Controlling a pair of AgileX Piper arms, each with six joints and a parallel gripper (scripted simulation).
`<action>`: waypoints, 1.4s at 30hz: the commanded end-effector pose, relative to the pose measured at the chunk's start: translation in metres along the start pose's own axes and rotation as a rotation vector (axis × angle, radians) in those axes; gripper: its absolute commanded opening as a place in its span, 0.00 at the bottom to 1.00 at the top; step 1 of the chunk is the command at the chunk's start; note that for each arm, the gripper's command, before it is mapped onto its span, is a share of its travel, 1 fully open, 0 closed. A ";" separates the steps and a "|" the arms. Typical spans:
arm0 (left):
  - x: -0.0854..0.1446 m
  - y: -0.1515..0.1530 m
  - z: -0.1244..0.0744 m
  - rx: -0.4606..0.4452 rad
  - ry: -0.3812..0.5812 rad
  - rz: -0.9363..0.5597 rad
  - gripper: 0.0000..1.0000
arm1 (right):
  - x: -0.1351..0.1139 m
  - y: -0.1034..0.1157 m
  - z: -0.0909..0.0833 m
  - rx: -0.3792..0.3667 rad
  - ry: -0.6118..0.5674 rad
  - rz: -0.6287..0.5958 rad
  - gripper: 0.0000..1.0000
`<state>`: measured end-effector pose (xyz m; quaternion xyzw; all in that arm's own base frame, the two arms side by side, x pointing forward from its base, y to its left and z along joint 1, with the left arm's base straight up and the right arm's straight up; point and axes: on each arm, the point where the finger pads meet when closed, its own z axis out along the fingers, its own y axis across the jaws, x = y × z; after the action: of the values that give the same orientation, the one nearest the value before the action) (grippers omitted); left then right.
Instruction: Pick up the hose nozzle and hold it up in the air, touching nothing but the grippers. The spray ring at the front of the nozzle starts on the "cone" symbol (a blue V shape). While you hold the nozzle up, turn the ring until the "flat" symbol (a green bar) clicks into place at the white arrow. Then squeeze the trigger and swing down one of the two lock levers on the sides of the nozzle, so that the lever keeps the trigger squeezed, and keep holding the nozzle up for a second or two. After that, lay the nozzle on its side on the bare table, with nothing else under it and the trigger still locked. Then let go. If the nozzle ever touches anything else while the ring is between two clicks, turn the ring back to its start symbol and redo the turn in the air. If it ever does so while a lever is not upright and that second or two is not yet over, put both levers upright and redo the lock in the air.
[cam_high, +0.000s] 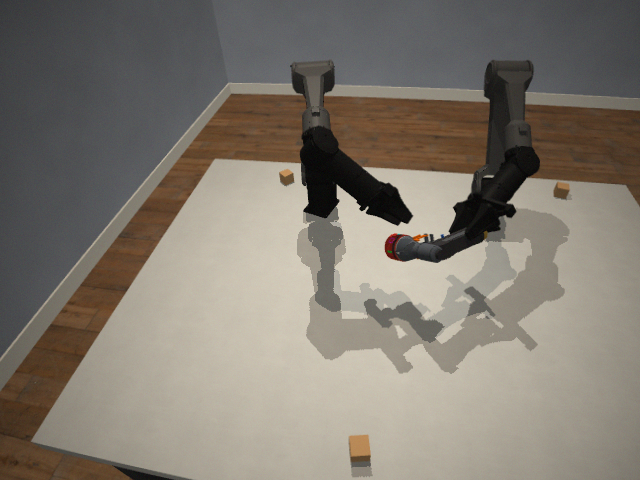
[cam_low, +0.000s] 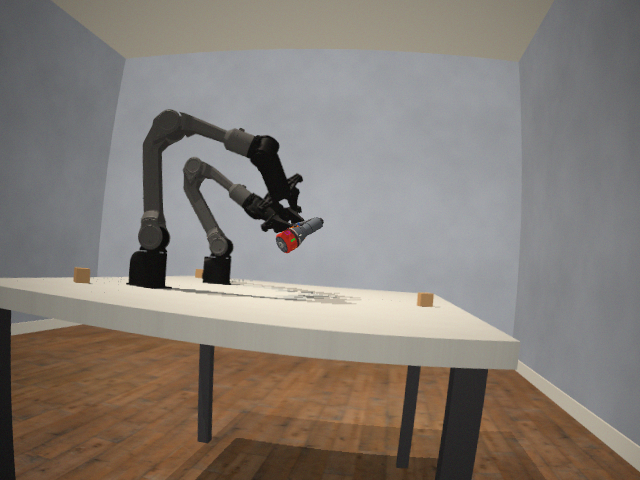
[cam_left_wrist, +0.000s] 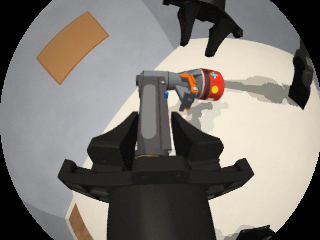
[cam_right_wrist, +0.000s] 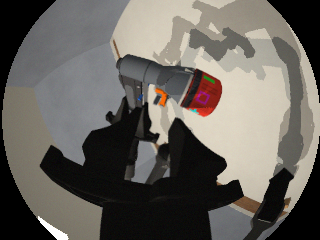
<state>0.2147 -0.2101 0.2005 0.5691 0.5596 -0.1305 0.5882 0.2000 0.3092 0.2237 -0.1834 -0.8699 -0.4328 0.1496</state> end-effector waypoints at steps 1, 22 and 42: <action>-0.003 0.002 0.000 -0.006 -0.010 -0.001 0.48 | 0.000 0.000 0.001 -0.001 0.000 0.001 0.50; -0.003 0.002 0.000 -0.006 -0.010 -0.001 0.48 | -0.002 0.000 0.032 -0.001 -0.007 0.002 0.50; -0.003 0.002 0.000 -0.006 -0.010 -0.001 0.48 | -0.002 0.006 0.045 0.002 -0.007 -0.001 0.50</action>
<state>0.2147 -0.2101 0.2005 0.5691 0.5597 -0.1304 0.5881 0.1996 0.3470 0.2004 -0.1848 -0.8706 -0.4320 0.1458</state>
